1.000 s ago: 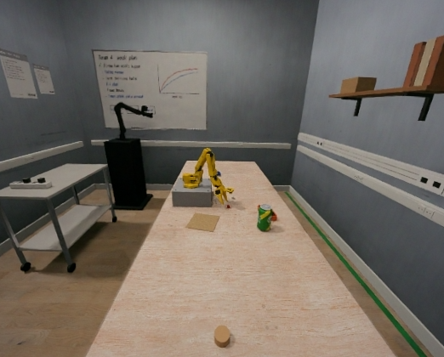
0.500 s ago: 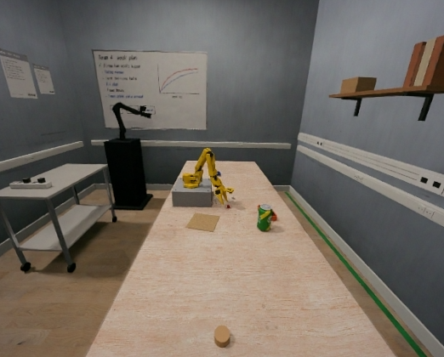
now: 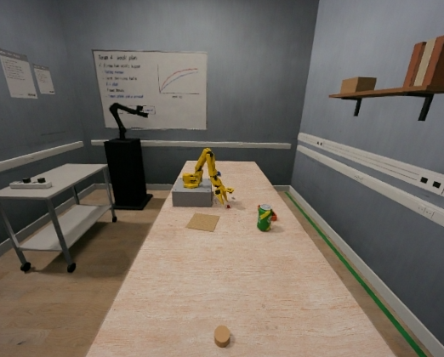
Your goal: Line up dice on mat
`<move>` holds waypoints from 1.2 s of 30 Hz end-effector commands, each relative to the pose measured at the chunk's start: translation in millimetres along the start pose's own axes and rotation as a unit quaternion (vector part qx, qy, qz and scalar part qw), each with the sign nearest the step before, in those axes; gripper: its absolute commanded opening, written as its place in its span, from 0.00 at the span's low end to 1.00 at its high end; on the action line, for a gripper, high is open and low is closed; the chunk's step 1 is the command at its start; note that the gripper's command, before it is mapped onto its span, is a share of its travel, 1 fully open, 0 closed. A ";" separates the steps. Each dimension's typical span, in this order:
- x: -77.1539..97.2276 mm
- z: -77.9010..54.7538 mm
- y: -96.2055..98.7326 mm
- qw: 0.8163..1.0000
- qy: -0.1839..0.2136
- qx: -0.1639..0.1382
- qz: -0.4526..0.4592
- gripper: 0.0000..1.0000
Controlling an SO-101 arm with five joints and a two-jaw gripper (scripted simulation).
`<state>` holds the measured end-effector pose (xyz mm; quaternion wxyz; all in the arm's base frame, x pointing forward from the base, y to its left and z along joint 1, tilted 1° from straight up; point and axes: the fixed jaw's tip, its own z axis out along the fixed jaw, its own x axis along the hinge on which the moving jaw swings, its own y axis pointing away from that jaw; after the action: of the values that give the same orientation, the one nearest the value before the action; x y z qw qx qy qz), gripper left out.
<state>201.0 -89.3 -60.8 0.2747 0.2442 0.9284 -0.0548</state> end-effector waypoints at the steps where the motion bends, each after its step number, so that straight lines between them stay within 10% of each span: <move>1: 6.7 0.5 -2.2 1.000 0.010 0.003 0.010 0.25; 36: 30.9 -11.7 106.3 0.968 0.016 -0.132 -0.213 0.25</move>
<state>225.4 16.6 -61.0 0.2794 0.0105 0.9600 0.0139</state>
